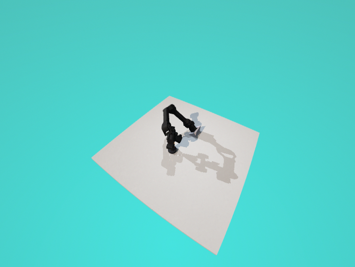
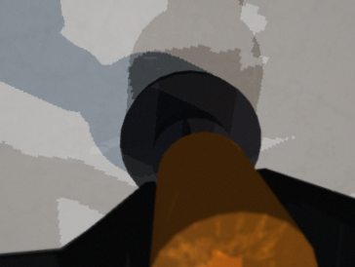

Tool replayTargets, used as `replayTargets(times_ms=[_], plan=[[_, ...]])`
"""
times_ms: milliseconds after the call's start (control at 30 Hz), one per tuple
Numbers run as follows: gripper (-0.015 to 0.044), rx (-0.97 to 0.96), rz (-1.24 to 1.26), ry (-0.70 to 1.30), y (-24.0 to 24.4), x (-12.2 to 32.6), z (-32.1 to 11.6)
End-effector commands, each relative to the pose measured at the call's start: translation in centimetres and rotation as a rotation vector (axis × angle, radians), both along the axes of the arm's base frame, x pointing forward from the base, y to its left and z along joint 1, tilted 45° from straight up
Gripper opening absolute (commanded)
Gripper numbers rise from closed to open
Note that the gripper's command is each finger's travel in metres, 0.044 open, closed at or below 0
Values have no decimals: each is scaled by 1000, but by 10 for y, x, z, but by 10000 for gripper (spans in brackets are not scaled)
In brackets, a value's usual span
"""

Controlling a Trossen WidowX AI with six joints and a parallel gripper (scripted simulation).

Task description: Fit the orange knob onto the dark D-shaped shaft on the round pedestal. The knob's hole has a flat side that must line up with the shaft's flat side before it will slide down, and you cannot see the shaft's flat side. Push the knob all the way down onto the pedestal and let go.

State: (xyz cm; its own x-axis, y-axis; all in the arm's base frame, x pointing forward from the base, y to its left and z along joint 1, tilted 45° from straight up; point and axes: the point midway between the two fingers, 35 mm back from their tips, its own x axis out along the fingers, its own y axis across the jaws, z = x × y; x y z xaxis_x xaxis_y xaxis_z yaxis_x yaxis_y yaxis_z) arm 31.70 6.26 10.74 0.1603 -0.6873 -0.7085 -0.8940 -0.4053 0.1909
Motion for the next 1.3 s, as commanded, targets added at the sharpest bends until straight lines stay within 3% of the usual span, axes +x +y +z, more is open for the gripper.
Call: replayTargets(times_ms=[0, 1267], plan=[[0, -2, 18, 11, 0, 2, 0], [0, -3, 18, 11, -5, -1, -2]])
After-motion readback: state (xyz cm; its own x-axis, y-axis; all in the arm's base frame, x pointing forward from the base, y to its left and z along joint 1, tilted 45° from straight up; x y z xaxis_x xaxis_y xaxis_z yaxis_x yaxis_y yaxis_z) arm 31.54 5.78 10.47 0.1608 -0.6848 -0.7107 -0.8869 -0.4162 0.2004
